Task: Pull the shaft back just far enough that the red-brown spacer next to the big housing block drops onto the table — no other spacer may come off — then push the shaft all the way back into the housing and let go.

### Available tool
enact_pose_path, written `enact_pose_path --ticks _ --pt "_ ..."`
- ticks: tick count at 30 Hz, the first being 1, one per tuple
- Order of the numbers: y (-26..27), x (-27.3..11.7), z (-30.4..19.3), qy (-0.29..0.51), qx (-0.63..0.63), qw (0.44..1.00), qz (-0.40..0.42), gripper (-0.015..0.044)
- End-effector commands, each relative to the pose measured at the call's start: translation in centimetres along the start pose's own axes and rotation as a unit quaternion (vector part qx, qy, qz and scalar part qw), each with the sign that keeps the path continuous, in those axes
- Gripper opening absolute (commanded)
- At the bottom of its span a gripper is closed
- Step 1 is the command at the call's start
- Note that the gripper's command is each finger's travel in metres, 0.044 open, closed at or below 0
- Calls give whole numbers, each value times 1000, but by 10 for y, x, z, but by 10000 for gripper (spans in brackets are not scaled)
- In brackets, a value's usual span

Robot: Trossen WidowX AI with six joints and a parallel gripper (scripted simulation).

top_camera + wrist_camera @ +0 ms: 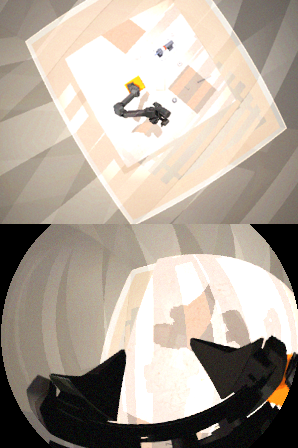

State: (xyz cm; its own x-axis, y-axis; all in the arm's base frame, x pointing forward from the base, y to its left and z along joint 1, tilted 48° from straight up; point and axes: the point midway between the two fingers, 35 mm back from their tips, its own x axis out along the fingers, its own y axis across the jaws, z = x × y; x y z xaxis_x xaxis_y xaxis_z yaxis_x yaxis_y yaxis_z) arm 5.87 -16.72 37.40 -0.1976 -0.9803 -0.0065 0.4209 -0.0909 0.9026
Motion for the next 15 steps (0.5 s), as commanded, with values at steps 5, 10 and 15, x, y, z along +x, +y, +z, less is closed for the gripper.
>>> enact_pose_path --ticks 5,10,15 --pt "7 -6 -34 42 -49 998 16 440" --pt "15 -35 -113 134 -167 975 64 440" --pt "7 -71 -181 208 -286 928 118 440"
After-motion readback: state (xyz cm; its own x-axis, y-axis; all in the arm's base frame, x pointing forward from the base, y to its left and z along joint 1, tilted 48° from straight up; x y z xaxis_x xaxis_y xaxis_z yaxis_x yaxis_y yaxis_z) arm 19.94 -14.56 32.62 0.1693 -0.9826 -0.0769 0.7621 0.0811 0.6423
